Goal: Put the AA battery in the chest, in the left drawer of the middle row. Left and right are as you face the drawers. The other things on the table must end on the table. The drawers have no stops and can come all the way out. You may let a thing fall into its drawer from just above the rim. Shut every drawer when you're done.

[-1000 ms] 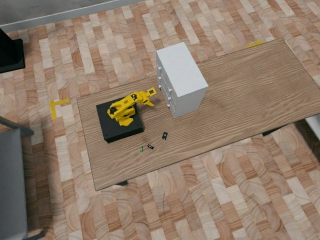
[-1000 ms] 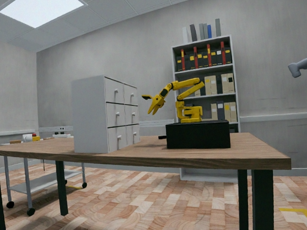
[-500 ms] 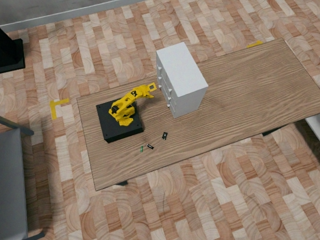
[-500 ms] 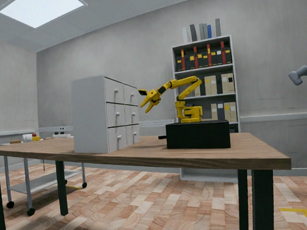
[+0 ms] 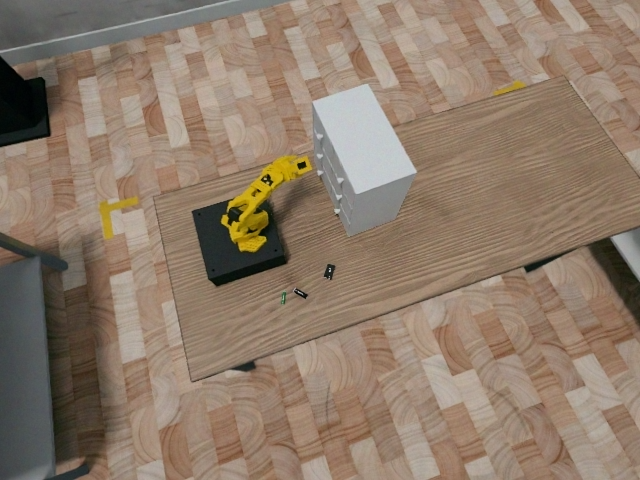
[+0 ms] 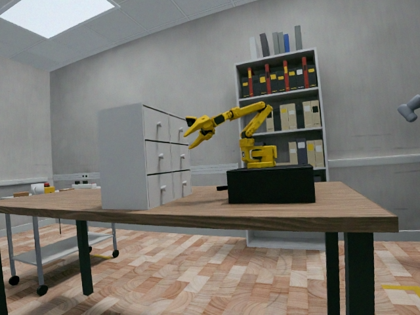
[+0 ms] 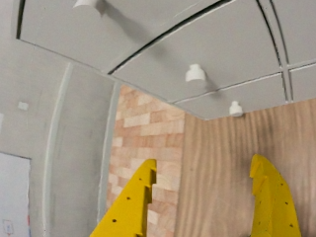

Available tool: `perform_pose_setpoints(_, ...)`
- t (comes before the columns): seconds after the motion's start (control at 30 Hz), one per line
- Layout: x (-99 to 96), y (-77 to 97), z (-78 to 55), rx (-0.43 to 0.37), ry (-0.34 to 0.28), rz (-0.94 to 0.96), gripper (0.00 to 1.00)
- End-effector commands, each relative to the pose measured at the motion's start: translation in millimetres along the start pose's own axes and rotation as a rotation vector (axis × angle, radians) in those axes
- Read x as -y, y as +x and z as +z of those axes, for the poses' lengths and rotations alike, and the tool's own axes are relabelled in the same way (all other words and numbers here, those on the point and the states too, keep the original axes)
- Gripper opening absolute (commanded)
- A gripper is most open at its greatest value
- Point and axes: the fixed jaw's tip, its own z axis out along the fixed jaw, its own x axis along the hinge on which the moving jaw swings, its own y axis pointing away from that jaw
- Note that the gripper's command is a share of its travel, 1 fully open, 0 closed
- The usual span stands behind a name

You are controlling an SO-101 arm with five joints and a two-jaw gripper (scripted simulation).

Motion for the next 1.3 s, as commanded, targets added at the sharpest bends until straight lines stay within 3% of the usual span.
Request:
perform_pose_setpoints(0.0, -21.0, 0.0, 5.2, 0.008, -0.095, 0.083, 0.29)
perform_pose_setpoints(0.07, -27.1, 0.8, 5.7, 0.005, -0.122, 0.111, 0.28)
perform_pose_setpoints(0.7, -27.1, 0.8, 5.7, 0.005, -0.122, 0.111, 0.21)
perform_pose_setpoints(1.1, 4.0, -4.4, 53.4, 0.072, -0.077, 0.145, 0.21)
perform_pose_setpoints(1.27, 4.0, -4.4, 53.4, 0.072, -0.077, 0.145, 0.21)
